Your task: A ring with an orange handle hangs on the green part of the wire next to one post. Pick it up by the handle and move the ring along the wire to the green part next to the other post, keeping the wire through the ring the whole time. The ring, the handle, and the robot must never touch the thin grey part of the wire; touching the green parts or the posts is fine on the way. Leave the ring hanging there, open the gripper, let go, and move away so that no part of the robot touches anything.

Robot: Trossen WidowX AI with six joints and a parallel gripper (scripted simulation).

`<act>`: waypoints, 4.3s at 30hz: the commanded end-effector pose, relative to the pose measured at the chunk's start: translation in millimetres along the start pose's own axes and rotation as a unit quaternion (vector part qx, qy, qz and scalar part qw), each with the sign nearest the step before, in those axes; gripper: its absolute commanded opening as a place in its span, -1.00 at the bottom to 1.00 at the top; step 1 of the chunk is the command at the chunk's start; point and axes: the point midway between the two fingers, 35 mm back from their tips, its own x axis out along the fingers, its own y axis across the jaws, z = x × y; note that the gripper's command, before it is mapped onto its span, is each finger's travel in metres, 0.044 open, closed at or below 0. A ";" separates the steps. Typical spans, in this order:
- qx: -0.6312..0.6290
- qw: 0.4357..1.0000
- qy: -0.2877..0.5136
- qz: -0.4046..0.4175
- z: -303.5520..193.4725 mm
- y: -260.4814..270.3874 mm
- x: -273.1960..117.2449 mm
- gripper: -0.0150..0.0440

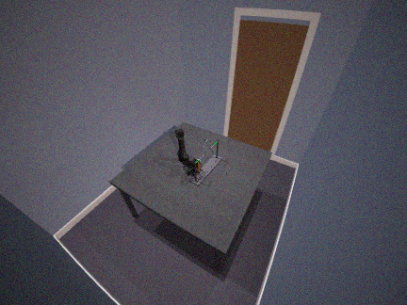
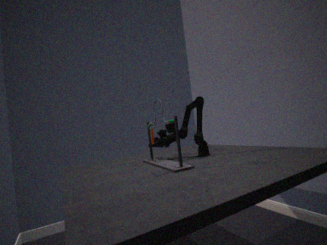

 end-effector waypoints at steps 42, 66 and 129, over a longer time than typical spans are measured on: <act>0.001 1.000 0.001 0.000 -1.0 -0.2 2.3 -0.84; 0.003 1.000 0.000 0.001 9.3 0.8 0.7 -1.00; 0.020 1.000 0.006 0.011 10.3 38.5 1.6 -1.00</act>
